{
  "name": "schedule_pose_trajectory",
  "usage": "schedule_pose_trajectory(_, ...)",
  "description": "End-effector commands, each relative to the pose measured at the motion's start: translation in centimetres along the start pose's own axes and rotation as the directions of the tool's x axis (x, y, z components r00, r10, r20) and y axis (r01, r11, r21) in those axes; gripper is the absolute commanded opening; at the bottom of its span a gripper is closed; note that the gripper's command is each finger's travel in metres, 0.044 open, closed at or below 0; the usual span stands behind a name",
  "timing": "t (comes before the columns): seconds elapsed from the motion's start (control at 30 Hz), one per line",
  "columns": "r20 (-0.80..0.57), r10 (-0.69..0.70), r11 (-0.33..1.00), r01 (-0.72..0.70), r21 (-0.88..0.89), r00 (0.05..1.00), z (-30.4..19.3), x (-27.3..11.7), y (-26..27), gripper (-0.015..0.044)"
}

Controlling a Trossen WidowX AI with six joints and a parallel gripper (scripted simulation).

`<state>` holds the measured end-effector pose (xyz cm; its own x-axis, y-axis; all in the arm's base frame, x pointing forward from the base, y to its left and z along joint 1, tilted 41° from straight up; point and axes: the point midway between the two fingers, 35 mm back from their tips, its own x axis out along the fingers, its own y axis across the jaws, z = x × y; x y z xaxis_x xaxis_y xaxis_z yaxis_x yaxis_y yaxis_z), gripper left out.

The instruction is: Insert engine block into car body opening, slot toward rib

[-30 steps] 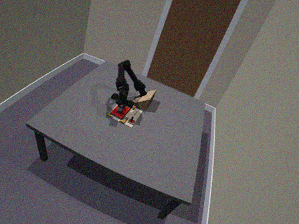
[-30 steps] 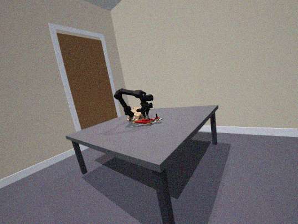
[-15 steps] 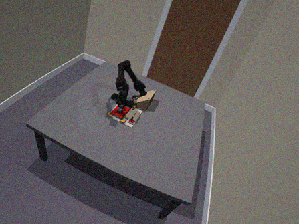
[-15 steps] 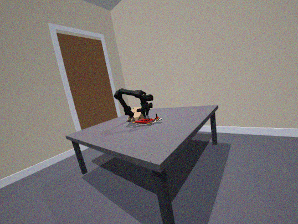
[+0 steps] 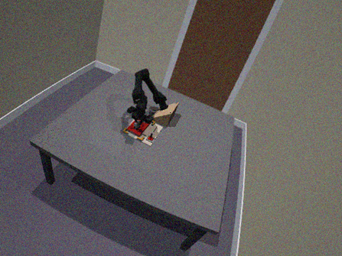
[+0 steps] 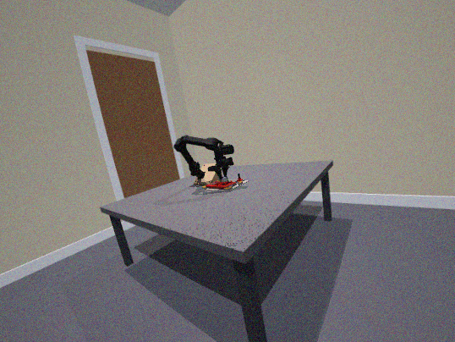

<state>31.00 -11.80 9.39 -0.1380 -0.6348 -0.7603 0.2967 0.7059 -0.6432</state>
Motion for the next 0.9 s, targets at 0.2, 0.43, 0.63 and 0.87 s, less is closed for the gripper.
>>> schedule_pose_trajectory(0.2, 0.003, -0.002, 0.991, 0.003, -0.135, 1.000, -0.01, 0.20, -0.05, 0.0158)
schedule_pose_trajectory(0.43, 0.003, -0.002, 0.999, 0.003, -0.039, 1.000, 0.01, 0.36, -0.05, 0.0158)
schedule_pose_trajectory(0.63, 0.003, -0.003, 1.000, 0.003, -0.031, 1.000, -0.02, 0.51, -0.06, 0.0158)
schedule_pose_trajectory(0.87, 0.003, -0.003, 0.998, 0.003, -0.069, 1.000, -0.03, 0.69, -0.07, 0.0158)
